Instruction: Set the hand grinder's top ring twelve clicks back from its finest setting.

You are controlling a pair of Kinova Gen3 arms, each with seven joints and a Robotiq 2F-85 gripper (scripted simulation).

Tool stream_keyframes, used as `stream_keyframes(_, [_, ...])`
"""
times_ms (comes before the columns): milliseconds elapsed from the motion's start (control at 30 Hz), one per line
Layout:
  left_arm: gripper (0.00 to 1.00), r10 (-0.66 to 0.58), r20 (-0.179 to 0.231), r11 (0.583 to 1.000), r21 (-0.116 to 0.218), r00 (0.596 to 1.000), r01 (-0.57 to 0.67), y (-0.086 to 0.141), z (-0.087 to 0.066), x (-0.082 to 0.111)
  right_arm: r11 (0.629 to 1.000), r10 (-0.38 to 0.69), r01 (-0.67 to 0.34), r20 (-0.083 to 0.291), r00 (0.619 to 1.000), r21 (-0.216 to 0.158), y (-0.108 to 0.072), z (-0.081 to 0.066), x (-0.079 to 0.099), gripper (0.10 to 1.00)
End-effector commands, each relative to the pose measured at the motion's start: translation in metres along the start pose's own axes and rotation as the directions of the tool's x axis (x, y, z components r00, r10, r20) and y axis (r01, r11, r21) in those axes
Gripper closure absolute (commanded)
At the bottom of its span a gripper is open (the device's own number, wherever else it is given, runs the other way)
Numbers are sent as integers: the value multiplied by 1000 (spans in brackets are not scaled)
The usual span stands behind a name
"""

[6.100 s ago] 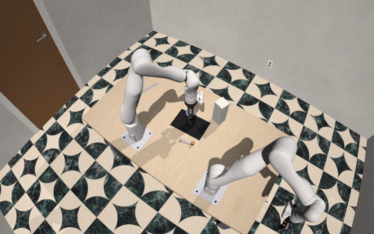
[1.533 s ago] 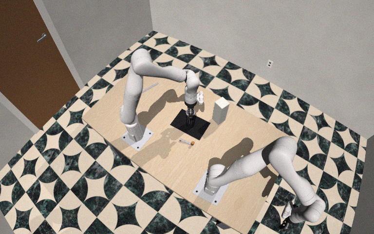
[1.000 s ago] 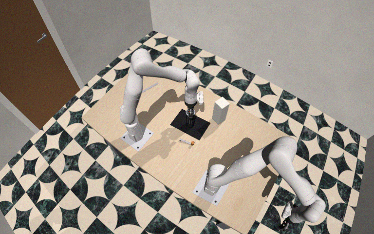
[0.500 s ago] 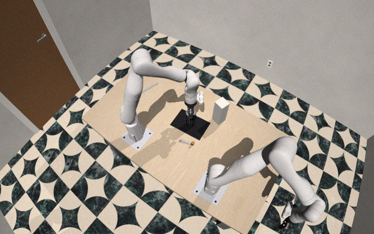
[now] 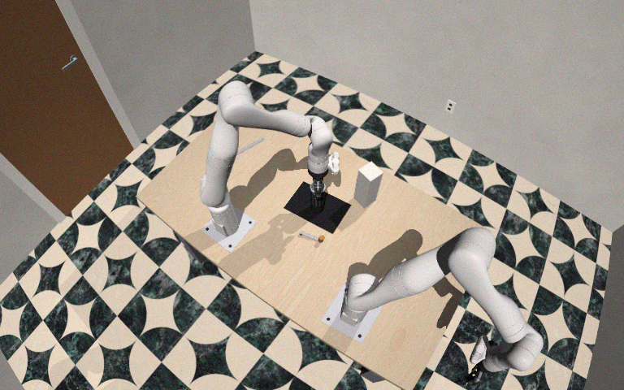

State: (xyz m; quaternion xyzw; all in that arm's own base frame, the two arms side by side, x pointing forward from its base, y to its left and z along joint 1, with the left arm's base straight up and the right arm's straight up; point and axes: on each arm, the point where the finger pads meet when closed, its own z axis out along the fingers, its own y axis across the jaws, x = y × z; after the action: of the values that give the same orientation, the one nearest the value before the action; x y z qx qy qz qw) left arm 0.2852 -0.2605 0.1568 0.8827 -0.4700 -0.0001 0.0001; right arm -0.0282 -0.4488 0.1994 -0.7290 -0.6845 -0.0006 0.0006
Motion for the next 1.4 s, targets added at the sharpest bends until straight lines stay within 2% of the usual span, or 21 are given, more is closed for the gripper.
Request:
stream_keyframes(0, [340, 0, -2, 1000, 1, 1000, 0, 0, -1, 0, 1000, 0, 0, 2, 1000, 0, 0, -1, 0, 99])
stream_keyframes(1067, [340, 0, -2, 1000, 1, 1000, 0, 0, -1, 0, 1000, 0, 0, 2, 1000, 0, 0, -1, 0, 99])
stream_keyframes(1367, [340, -101, -2, 995, 0, 995, 101, 0, 0, 0, 1000, 0, 0, 2, 1000, 0, 0, -1, 0, 99])
